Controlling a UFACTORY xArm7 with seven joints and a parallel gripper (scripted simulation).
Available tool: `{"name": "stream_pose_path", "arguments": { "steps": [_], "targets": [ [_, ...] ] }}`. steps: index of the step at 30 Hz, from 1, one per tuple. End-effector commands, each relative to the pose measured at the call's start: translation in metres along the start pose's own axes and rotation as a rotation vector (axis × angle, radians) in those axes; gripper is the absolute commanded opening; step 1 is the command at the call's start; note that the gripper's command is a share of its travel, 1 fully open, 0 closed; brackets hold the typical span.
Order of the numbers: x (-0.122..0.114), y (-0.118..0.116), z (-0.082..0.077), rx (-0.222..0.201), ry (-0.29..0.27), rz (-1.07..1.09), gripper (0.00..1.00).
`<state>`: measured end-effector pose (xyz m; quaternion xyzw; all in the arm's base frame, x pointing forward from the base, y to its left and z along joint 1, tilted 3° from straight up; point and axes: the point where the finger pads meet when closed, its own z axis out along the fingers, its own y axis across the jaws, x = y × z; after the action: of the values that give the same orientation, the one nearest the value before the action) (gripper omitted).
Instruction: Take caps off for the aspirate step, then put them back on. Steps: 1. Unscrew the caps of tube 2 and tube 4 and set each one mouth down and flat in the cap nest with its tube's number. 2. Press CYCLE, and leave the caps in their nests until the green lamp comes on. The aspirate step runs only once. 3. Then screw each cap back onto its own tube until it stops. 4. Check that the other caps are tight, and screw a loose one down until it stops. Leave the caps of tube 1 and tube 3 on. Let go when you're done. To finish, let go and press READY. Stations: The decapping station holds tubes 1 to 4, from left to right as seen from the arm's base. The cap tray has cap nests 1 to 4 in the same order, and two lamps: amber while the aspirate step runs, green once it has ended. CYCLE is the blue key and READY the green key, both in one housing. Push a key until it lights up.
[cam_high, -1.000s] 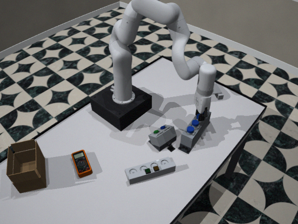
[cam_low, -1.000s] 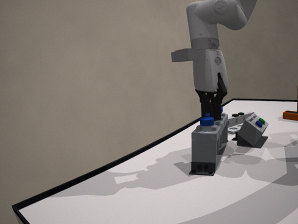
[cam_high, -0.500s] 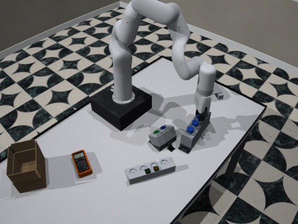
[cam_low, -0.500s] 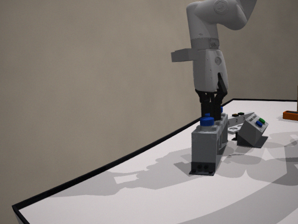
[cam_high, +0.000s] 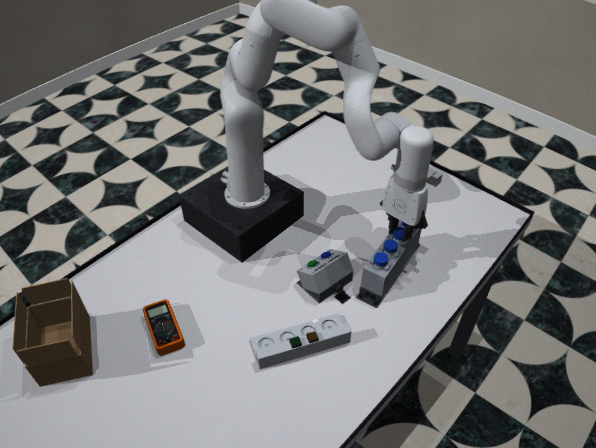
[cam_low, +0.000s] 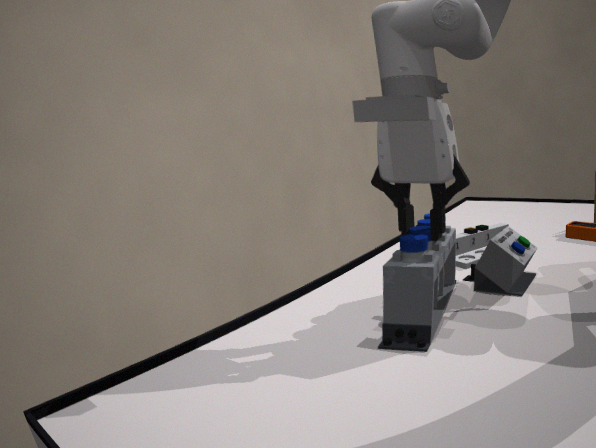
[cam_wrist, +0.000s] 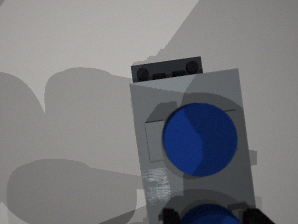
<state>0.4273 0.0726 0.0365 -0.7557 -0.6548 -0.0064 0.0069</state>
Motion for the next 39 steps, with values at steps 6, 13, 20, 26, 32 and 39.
{"name": "stream_pose_path", "arguments": {
  "steps": [6,13,20,26,32,39],
  "targets": [
    [0.0002,0.0018,-0.0017,-0.002,0.027,-0.406,0.00],
    [0.0002,0.0018,-0.0020,-0.007,0.026,-0.756,0.00],
    [0.0002,0.0019,-0.0020,-0.010,0.026,-0.927,0.00],
    [0.0002,0.0019,-0.0020,-0.010,0.026,-0.927,0.46],
    [0.0002,0.0019,-0.0020,-0.010,0.026,-0.927,0.46],
    [0.0002,0.0019,-0.0019,-0.007,0.026,-0.760,0.46]
  ]
}}
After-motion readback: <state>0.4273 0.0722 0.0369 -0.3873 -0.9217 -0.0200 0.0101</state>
